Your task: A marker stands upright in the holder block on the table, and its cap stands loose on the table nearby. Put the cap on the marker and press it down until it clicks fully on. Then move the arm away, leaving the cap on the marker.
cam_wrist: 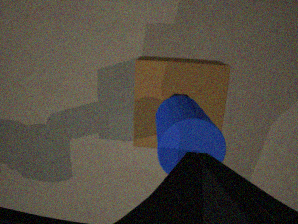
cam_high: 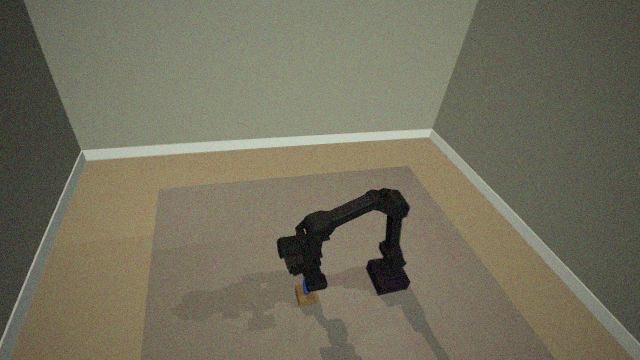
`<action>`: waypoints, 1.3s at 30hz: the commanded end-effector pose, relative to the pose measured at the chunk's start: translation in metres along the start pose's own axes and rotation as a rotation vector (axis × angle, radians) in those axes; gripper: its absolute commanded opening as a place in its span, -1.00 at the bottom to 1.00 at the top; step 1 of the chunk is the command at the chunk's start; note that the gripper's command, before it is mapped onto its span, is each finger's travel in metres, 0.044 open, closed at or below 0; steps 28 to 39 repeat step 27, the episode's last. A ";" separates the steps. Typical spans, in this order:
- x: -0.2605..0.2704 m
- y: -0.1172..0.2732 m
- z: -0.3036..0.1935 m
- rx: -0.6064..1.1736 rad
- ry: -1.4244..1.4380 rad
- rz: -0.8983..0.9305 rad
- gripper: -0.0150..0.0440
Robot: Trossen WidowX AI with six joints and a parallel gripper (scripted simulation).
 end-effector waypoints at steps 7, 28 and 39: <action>0.000 0.081 0.000 -0.015 0.000 -0.002 -0.49; 0.000 0.081 0.000 -0.015 0.000 -0.002 1.00; 0.000 0.081 0.000 -0.015 0.000 -0.002 1.00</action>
Point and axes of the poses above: the point midway between the two fingers, 35 mm back from their tips, its own y axis back along the fingers, its own x axis across the jaws, z = x × y, the point moved 4 cm from there along y, back along the fingers, and after that the axes turned 8 degrees about y, right-handed, at the moved point
